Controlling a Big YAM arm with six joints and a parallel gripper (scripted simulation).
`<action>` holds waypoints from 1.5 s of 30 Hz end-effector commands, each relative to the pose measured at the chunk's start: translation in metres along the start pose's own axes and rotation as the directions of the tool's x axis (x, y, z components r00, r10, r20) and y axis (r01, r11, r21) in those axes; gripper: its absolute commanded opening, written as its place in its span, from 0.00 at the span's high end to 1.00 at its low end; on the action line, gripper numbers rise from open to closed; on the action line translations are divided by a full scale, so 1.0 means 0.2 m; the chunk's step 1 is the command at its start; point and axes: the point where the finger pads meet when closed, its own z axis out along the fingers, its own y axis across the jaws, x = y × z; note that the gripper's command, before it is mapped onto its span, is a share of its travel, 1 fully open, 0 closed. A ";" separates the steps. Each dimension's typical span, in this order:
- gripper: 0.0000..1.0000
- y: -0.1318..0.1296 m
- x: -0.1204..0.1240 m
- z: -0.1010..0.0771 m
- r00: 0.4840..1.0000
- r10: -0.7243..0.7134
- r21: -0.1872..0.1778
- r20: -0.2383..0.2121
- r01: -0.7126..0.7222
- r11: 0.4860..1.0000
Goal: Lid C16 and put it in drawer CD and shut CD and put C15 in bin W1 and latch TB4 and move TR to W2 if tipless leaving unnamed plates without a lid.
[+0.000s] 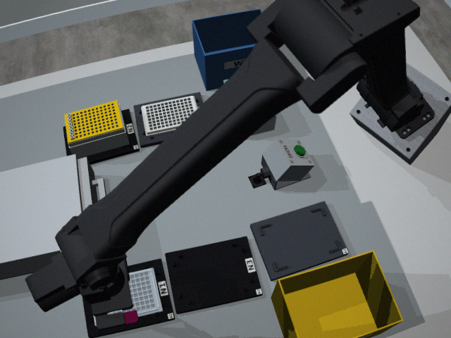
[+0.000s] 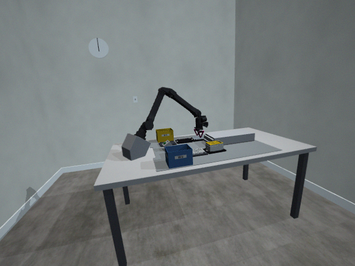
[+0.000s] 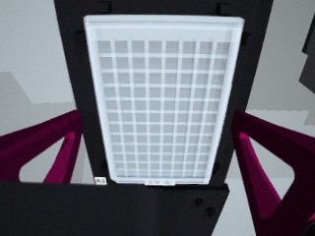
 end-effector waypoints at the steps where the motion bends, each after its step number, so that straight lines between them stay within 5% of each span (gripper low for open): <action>1: 0.00 0.00 0.02 0.08 1.000 0.006 0.003 -0.015 -0.006 1.000; 45: 0.00 -0.01 0.03 0.11 1.000 0.007 0.007 -0.023 -0.007 1.000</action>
